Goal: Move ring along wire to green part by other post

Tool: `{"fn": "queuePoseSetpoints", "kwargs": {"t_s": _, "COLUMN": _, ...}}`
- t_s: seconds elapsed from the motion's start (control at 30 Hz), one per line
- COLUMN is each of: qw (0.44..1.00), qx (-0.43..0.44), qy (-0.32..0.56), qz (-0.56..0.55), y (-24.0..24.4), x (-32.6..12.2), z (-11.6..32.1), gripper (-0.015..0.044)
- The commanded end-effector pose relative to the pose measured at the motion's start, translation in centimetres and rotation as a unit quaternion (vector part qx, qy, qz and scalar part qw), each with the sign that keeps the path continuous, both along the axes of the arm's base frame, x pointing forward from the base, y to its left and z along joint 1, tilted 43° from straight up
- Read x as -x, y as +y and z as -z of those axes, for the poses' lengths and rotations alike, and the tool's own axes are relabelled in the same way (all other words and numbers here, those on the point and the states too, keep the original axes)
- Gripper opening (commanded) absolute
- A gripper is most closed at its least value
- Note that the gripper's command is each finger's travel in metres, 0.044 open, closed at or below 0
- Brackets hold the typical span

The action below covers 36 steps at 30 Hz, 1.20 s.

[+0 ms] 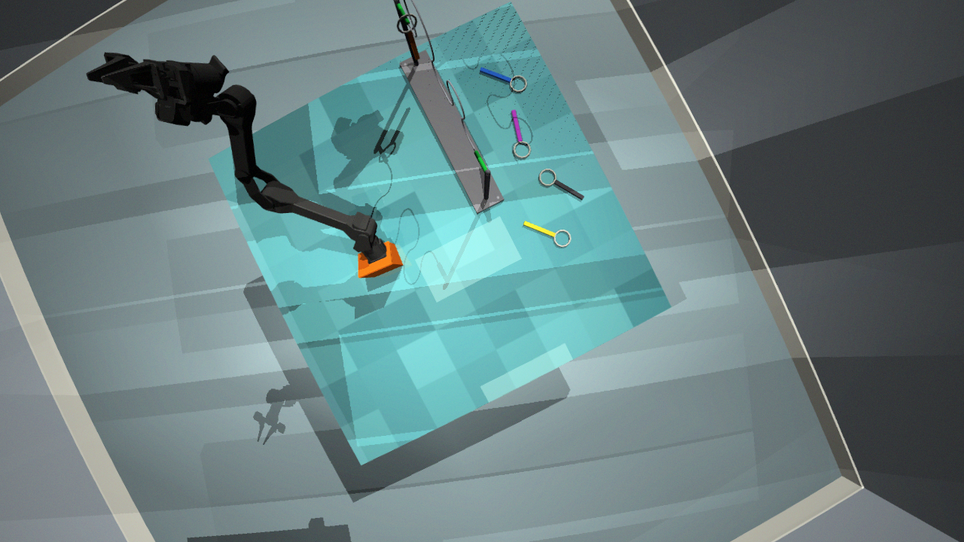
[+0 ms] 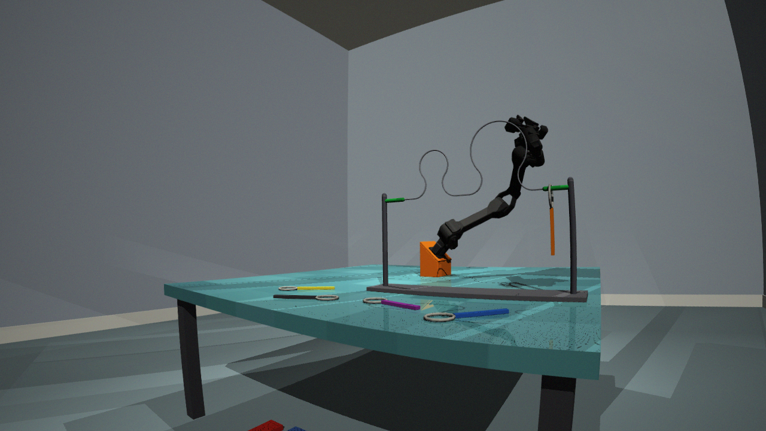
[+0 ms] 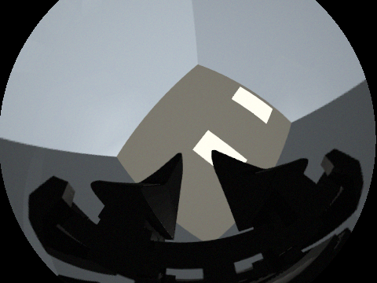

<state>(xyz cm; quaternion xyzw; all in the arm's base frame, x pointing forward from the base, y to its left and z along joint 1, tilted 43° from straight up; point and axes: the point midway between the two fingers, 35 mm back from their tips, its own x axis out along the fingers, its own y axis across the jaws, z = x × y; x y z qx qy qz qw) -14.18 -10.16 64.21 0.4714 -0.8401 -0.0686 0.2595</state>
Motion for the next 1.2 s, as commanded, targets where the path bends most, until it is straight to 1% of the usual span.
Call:
{"fn": "queuePoseSetpoints", "kwargs": {"t_s": 0.0, "qw": 0.998, "qx": -0.012, "qy": 0.053, "qz": -0.036, "y": -1.8, "x": -4.2, "z": -0.6, "gripper": 0.016}}
{"fn": "queuePoseSetpoints", "kwargs": {"t_s": 0.13, "qw": 0.988, "qx": -0.026, "qy": 0.118, "qz": -0.093, "y": -3.3, "x": -10.5, "z": -1.0, "gripper": 0.016}}
{"fn": "queuePoseSetpoints", "kwargs": {"t_s": 0.23, "qw": 0.976, "qx": -0.031, "qy": 0.168, "qz": -0.134, "y": -3.6, "x": -15.3, "z": -1.0, "gripper": 0.016}}
{"fn": "queuePoseSetpoints", "kwargs": {"t_s": 0.37, "qw": 0.954, "qx": -0.032, "qy": 0.234, "qz": -0.186, "y": -2.9, "x": -21.7, "z": -0.6, "gripper": 0.016}}
{"fn": "queuePoseSetpoints", "kwargs": {"t_s": 0.5, "qw": 0.926, "qx": -0.019, "qy": 0.297, "qz": -0.233, "y": -1.0, "x": -27.4, "z": 0.1, "gripper": 0.016}}
{"fn": "queuePoseSetpoints", "kwargs": {"t_s": 0.67, "qw": 0.886, "qx": 0.023, "qy": 0.365, "qz": -0.284, "y": 2.9, "x": -33.1, "z": 1.1, "gripper": 0.016}}
{"fn": "queuePoseSetpoints", "kwargs": {"t_s": 0.87, "qw": 0.826, "qx": 0.053, "qy": 0.449, "qz": -0.337, "y": 9.1, "x": -39.6, "z": 3.7, "gripper": 0.016}}
{"fn": "queuePoseSetpoints", "kwargs": {"t_s": 1.03, "qw": 0.768, "qx": 0.088, "qy": 0.515, "qz": -0.371, "y": 15.5, "x": -43.6, "z": 6.6, "gripper": 0.016}}
{"fn": "queuePoseSetpoints", "kwargs": {"t_s": 1.17, "qw": 0.718, "qx": 0.121, "qy": 0.563, "qz": -0.391, "y": 21.1, "x": -45.6, "z": 9.2, "gripper": 0.016}}
